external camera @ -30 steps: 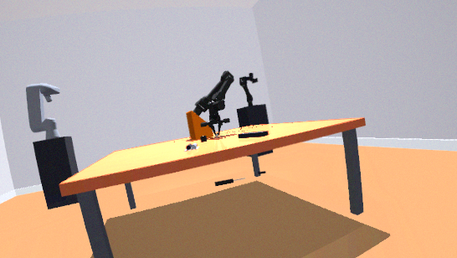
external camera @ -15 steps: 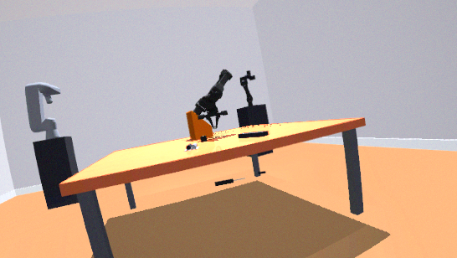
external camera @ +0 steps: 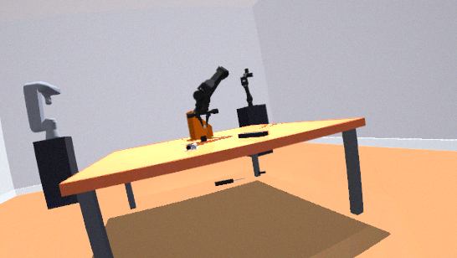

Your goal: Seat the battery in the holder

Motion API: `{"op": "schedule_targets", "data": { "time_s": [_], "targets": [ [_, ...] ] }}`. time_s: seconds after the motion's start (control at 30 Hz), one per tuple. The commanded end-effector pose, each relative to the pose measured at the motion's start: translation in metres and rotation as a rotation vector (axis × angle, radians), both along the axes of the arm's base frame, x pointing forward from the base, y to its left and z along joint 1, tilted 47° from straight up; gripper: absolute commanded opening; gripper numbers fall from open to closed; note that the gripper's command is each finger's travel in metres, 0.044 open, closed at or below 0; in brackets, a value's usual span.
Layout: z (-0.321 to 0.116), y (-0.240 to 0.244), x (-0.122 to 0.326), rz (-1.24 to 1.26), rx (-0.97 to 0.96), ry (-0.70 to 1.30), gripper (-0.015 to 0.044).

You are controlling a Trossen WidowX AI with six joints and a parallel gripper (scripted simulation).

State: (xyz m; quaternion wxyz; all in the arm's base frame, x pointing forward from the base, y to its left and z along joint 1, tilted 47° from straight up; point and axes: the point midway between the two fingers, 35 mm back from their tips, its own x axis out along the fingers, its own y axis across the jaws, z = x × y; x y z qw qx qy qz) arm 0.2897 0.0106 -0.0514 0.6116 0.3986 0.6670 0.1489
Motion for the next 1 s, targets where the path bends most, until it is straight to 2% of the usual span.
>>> {"op": "schedule_targets", "data": {
  "time_s": [0.0,0.97],
  "targets": [
    [-0.012,-0.016,0.005,0.012,-0.003,-0.005,0.0060],
    [-0.042,0.010,0.013,-0.163,-0.100,-0.162,0.0060]
  ]
}}
